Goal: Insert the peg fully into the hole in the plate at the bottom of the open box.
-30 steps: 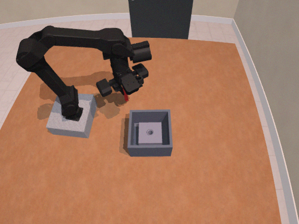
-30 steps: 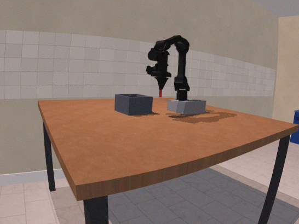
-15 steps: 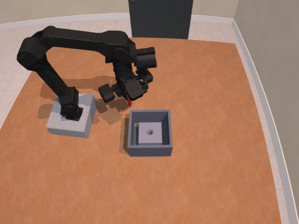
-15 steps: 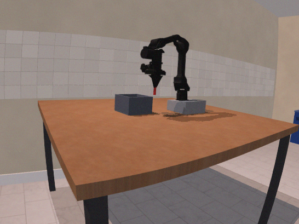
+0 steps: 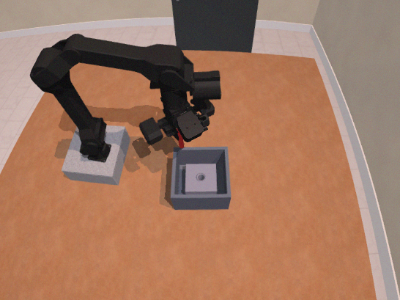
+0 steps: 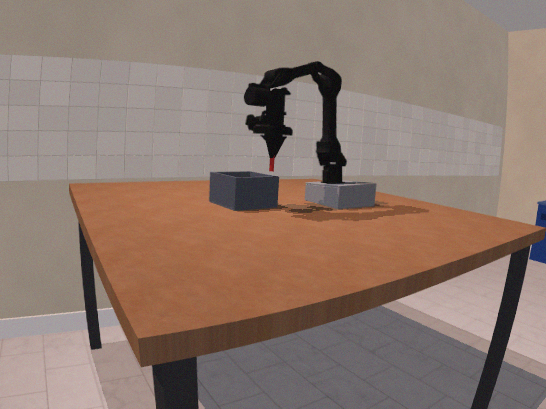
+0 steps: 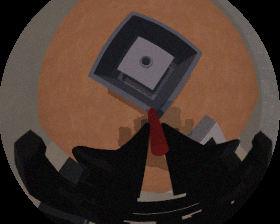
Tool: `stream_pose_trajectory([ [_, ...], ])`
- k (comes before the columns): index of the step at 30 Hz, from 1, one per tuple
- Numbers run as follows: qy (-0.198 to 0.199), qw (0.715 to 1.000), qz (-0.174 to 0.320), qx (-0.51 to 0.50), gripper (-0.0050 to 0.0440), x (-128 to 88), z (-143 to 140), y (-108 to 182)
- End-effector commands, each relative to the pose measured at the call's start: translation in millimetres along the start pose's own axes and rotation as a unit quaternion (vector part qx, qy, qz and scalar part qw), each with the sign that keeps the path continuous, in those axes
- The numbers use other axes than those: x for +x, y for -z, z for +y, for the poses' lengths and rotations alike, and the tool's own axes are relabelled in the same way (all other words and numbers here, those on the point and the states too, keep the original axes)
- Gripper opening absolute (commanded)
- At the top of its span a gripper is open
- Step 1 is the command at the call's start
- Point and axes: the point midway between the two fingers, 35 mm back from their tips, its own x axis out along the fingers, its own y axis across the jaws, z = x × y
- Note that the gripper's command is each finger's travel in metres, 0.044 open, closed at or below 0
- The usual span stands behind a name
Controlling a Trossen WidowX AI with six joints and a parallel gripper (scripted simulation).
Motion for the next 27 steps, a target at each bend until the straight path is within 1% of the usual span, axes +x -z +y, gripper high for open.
stream_pose_trajectory([
  [1,-0.001,1.000,0.000,0.000,0.0000,-1.1,4.7,-12.6],
  [3,-0.001,1.000,0.000,0.000,0.0000,-1.3,6.0,-19.1],
  [5,-0.001,1.000,0.000,0.000,0.0000,-1.3,6.0,-19.1],
  [20,-0.001,1.000,0.000,0.000,0.0000,0.0,10.4,-68.1],
  [22,-0.001,1.000,0.000,0.000,0.0000,0.0,10.4,-68.1],
  [27,-0.001,1.000,-0.001,0.000,0.0000,1.3,9.9,-84.4],
])
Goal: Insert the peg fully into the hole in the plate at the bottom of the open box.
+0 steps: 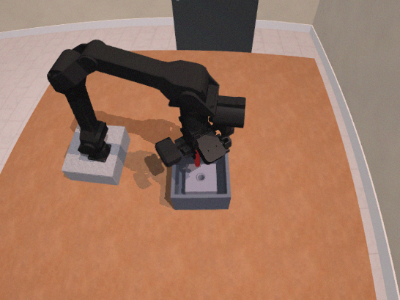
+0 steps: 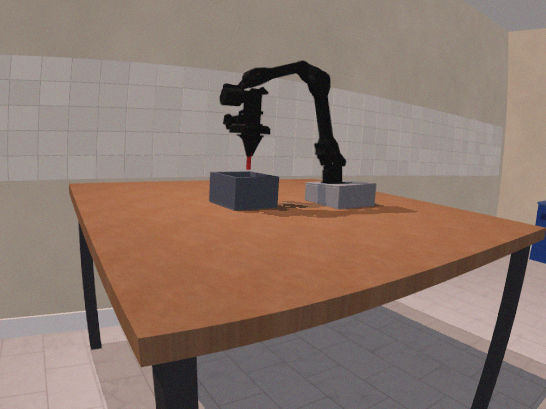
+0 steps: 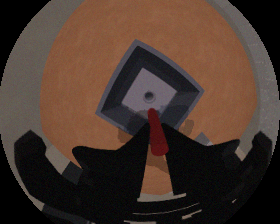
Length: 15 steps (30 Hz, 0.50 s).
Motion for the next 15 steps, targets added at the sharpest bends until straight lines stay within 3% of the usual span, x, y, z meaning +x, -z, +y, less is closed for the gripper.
stream_pose_trajectory([
  [1,-0.002,1.000,0.001,0.001,0.0000,0.7,1.4,-12.1],
  [15,-0.002,1.000,0.001,0.001,0.0000,26.3,1.1,-14.0],
])
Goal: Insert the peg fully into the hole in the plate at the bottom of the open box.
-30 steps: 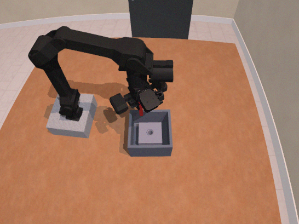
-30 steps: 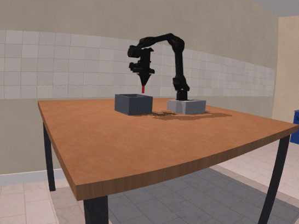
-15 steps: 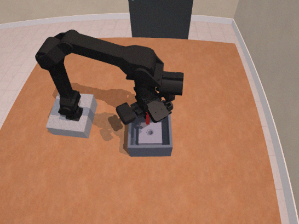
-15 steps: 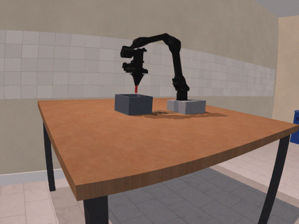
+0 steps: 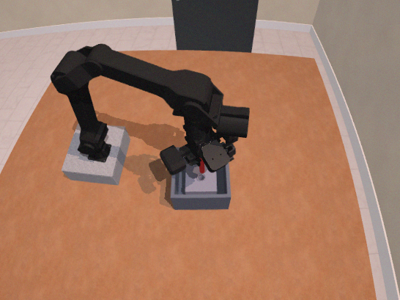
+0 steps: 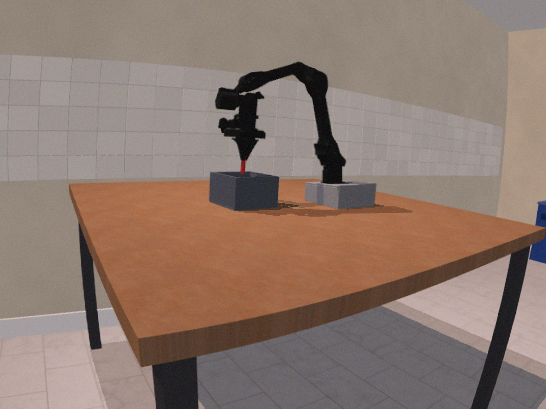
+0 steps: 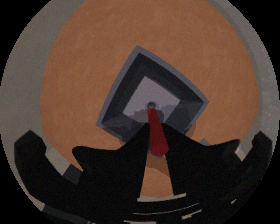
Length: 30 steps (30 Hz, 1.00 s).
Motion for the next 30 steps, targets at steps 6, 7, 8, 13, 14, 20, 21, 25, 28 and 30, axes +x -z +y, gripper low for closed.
stream_pose_trajectory([
  [6,0.006,1.000,0.009,-0.002,0.0000,26.4,-3.0,4.0],
  [7,0.006,1.000,0.009,-0.002,0.0000,26.9,-2.9,3.9],
  [8,0.006,1.000,0.009,-0.002,0.0000,26.9,-2.8,3.8],
  [13,0.005,1.000,0.007,-0.001,0.0000,25.9,-2.5,3.3],
  [14,0.005,1.000,0.007,-0.001,0.0000,25.9,-2.5,3.3],
  [20,0.006,1.000,0.009,-0.002,0.0000,29.0,-2.6,3.4],
  [21,0.006,1.000,0.009,-0.002,0.0000,30.1,-2.6,3.4],
  [25,0.006,1.000,0.009,-0.002,0.0000,35.4,-2.4,2.9],
  [28,0.006,1.000,0.009,-0.002,0.0000,38.5,-2.3,2.7],
  [30,0.006,1.000,0.009,-0.002,0.0000,39.3,-2.3,2.7],
])
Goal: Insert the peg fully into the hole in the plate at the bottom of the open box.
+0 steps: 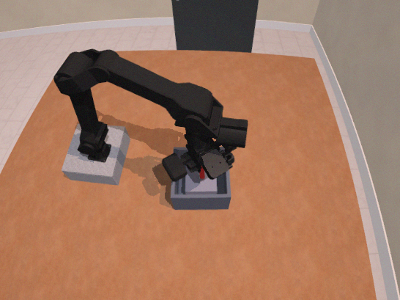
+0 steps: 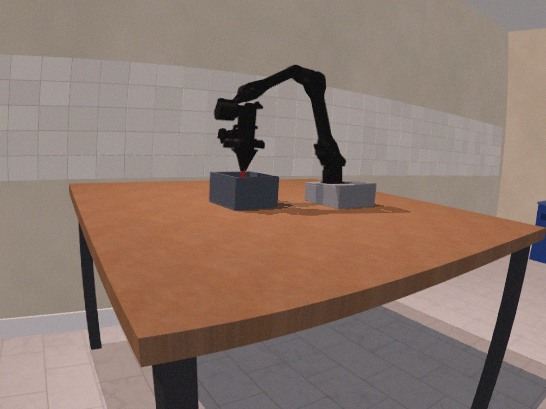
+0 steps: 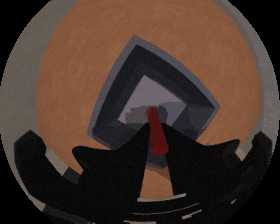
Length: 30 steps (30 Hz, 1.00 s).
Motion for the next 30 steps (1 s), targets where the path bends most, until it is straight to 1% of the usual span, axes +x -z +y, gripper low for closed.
stream_pose_trajectory([
  [1,0.004,1.000,0.007,-0.003,0.0000,6.2,-1.3,2.9],
  [8,0.004,1.000,0.007,-0.003,0.0000,12.6,-2.0,4.2],
  [30,0.004,1.000,0.007,-0.003,0.0000,15.2,-1.6,3.5],
])
